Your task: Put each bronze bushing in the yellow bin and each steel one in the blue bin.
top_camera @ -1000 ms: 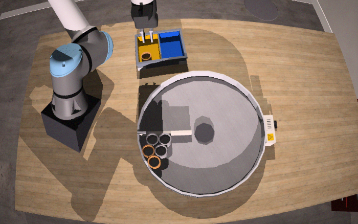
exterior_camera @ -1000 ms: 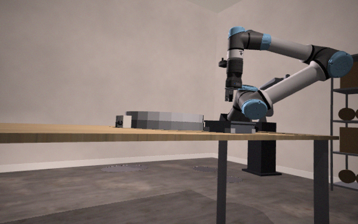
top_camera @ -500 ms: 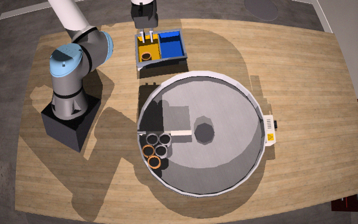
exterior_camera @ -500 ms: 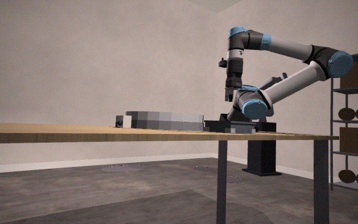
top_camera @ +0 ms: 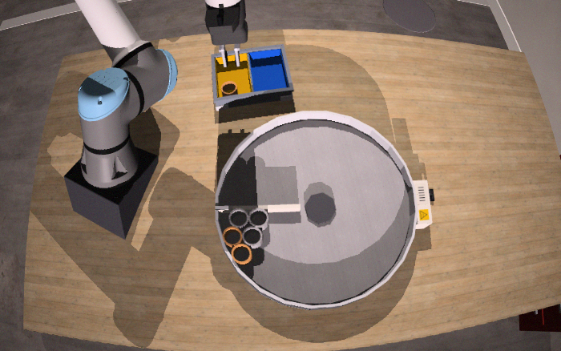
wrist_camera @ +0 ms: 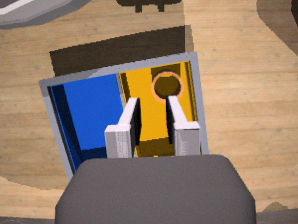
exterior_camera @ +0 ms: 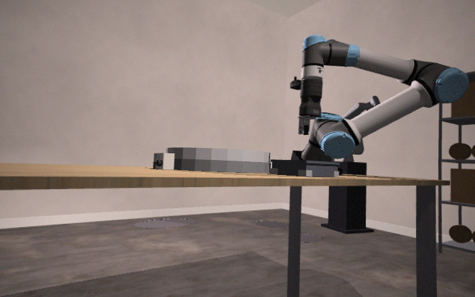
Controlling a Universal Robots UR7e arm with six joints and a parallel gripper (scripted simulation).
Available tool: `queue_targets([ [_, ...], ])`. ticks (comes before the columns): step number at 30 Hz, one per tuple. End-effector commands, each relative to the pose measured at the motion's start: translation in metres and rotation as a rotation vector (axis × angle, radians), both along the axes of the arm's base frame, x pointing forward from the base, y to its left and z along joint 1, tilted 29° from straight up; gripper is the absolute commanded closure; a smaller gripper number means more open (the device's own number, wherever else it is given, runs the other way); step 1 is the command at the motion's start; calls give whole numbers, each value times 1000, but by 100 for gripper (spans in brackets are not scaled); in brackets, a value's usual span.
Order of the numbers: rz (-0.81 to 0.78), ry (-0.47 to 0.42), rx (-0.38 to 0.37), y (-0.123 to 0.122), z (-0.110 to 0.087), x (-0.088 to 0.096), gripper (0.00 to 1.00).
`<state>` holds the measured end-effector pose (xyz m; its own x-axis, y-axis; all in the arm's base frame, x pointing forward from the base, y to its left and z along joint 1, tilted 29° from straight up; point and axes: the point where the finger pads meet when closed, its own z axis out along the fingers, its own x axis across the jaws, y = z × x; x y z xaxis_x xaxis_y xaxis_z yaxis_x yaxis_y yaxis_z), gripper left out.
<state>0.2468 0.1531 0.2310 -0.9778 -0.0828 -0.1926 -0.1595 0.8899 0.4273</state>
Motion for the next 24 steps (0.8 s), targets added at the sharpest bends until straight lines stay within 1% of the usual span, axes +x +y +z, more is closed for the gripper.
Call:
queue_targets([
  [1,0,-1,0,0,0,0,53],
  [11,0,-1,0,0,0,0,53],
  [12,0,0,0,-9,-4,4,55],
  [14,1,0,2,-28,-14,12,55],
  [16,1,0,2,-28,-14,12,55],
  [17,2,0,2,-37,-18,16,55],
  [19,2,0,3,-46,-23,20,55],
  [22,2,0,3,-46,-23,20,55],
  [24,3,1,4,-65,-32,28,55],
])
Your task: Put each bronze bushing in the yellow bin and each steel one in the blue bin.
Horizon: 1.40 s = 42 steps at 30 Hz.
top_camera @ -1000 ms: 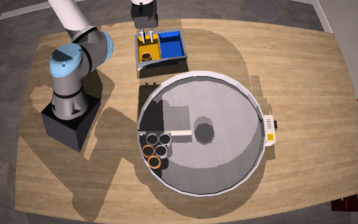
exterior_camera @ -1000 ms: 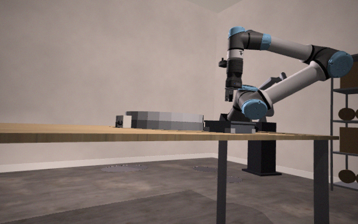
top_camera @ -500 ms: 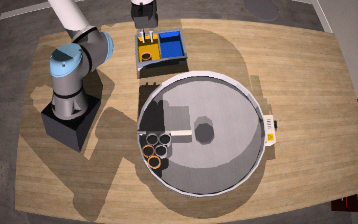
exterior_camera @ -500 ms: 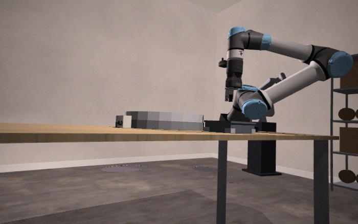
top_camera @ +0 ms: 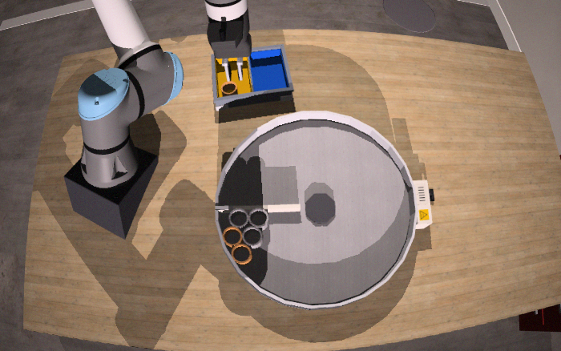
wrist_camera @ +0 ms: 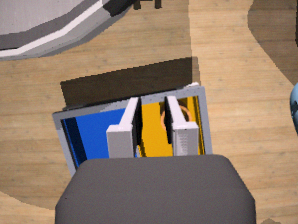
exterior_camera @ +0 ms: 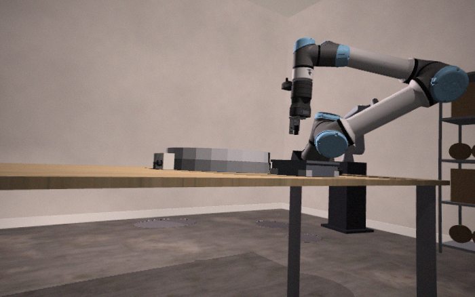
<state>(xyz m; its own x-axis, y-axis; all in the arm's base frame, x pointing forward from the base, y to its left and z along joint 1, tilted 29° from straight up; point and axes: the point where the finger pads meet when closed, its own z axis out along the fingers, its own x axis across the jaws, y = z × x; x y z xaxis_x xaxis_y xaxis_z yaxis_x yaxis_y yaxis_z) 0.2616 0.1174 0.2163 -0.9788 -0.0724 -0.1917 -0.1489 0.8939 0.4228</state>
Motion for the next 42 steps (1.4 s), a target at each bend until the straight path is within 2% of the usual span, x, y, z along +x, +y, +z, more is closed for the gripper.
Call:
queue_targets([
  [1,13,0,9,-34,-19,15,55],
  [7,16,1,11,-57,-31,25,55],
  [13,16,1,11,-57,-31,25,55],
  [16,17,1,13,-85,-45,37,55],
  [22,18,2,14,-104,-54,45,55],
  [27,18,2,14,-104,-54,45,55],
  [30,19,2,16,-131,-67,56,55],
  [36,20,3,17,-150,-77,64,55],
  [39,20,3,17,-150,-77,64,55],
  [41,21,3,18,-168,-86,72,55],
  [42,21,3,18,-168,-86,72,55],
])
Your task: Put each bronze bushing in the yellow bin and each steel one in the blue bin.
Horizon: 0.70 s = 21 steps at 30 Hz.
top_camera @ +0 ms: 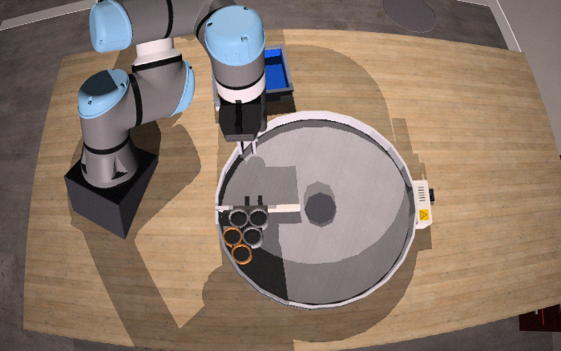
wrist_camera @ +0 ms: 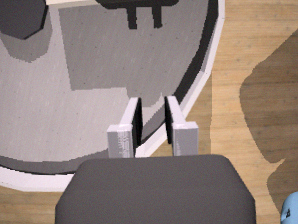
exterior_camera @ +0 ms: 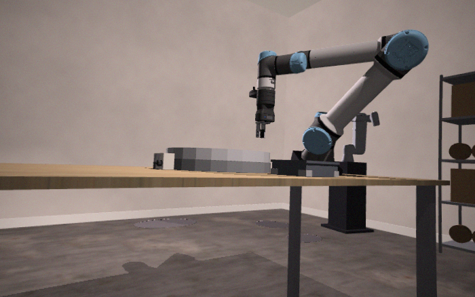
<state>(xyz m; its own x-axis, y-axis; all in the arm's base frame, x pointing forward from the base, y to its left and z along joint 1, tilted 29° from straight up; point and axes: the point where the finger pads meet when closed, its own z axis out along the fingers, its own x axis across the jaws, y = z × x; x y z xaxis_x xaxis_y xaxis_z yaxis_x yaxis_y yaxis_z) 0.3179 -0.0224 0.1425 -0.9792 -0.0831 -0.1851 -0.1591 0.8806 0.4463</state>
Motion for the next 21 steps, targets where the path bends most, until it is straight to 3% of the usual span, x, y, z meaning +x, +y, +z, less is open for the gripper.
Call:
queue_targets([
  [1,5,-6,-7,-29,-12,16,55],
  [7,7,-5,-5,-56,-26,28,55],
  [11,7,-5,-5,-56,-26,28,55],
  [14,7,-4,-3,-80,-38,38,55],
  [18,8,-4,-3,-84,-40,40,55],
  [21,9,-4,-2,-103,-49,48,55],
])
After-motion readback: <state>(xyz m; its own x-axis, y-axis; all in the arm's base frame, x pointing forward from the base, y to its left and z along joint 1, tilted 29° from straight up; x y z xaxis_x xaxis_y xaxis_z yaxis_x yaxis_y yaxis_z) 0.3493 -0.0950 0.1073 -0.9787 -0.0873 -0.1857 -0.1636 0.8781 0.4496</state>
